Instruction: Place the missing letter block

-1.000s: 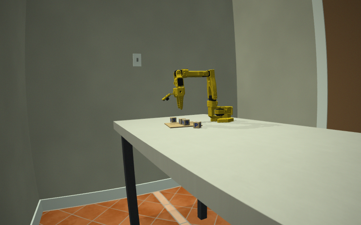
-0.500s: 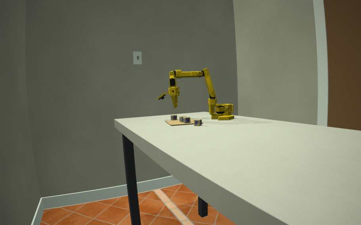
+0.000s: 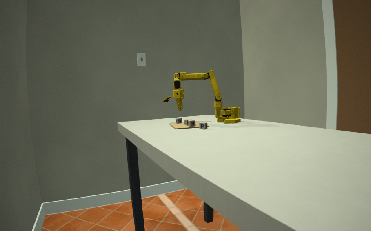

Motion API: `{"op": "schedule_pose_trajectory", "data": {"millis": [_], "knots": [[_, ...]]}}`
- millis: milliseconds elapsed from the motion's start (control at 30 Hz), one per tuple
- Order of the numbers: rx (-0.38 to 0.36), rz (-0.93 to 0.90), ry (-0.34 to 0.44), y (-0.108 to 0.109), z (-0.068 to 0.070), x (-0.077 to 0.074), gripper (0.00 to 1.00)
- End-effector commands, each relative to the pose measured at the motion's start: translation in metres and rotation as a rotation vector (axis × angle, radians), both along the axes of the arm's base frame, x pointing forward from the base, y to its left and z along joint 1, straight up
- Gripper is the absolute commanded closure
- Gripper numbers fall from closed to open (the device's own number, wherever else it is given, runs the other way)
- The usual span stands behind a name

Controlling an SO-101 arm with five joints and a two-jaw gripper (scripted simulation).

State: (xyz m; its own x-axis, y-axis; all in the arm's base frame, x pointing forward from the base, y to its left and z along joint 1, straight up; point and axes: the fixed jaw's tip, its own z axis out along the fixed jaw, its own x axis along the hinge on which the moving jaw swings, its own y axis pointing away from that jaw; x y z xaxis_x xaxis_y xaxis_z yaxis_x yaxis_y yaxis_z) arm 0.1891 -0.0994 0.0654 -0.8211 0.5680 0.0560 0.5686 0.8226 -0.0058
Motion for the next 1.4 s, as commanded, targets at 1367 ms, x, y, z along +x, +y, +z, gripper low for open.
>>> {"op": "schedule_pose_trajectory", "data": {"millis": [1367], "knots": [[-0.318, -0.001, -0.547, -0.003, 0.12, 0.001, 0.68]]}}
